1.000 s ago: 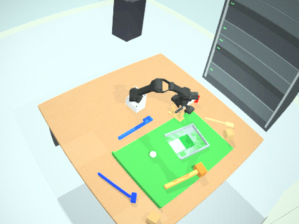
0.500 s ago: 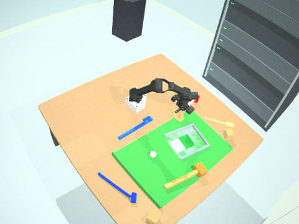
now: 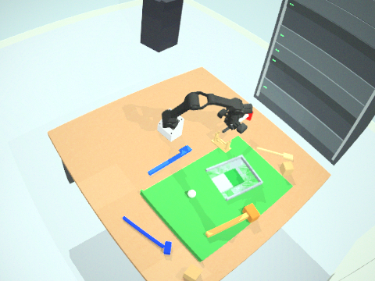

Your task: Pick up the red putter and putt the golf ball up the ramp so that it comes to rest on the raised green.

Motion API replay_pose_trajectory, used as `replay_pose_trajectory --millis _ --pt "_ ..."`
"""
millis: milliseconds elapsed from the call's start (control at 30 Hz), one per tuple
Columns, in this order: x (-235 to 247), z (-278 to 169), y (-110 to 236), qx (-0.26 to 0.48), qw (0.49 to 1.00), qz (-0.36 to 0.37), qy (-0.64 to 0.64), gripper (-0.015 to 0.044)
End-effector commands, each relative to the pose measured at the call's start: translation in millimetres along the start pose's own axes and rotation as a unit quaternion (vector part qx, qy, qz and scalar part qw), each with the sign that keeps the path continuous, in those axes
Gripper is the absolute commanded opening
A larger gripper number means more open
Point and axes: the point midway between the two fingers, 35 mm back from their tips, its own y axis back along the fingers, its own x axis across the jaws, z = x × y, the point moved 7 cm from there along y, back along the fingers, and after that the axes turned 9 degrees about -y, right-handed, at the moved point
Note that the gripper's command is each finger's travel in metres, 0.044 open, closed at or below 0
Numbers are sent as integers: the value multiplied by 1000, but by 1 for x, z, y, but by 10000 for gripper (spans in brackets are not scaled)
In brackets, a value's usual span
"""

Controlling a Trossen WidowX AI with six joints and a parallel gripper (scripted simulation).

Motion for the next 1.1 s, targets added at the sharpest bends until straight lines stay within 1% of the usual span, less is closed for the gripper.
replay_pose_trajectory --millis 0,33,67,100,533,800,1067 --pt "2 4 20 -7 1000 -1 -2 0" --pt "2 4 20 -7 1000 -1 -2 0" --pt "0 2 12 -4 1000 -3 -2 0" --pt "-2 -1 14 -6 1000 -2 -8 0" --pt "-60 -73 49 -33 984 11 -176 0" --pt "-85 -126 67 -45 958 16 -281 0" --pt "-100 -180 82 -53 921 17 -385 0"
